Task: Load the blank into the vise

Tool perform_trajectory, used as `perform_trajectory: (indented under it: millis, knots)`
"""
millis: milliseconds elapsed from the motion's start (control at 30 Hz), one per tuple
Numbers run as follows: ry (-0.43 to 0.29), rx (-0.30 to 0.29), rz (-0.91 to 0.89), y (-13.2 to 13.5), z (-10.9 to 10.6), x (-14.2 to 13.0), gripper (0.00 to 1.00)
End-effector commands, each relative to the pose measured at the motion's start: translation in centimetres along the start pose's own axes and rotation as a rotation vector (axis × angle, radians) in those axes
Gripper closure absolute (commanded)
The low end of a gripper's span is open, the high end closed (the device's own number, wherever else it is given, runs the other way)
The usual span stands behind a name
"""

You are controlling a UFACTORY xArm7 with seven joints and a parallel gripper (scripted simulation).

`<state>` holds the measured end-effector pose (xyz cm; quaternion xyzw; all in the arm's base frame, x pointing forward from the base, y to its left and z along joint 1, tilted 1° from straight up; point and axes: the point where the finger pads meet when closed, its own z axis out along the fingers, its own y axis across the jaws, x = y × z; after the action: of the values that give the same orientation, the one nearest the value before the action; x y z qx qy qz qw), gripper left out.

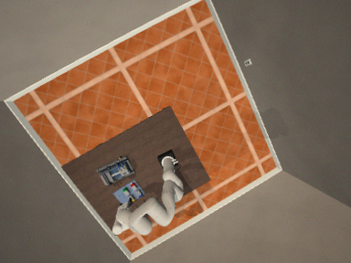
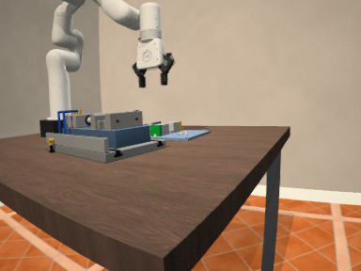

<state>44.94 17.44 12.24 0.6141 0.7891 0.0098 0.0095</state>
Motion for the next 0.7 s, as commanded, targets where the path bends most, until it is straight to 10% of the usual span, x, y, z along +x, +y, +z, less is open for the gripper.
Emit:
perform_trajectory:
  millis: [0, 667]
  knots:
    - [0.0, -0.003, 0.0, -0.1, -2.5, 0.5, 0.0]
    - [0.0, -0.003, 0.0, -0.5, -7.2, 1.5, 0.0]
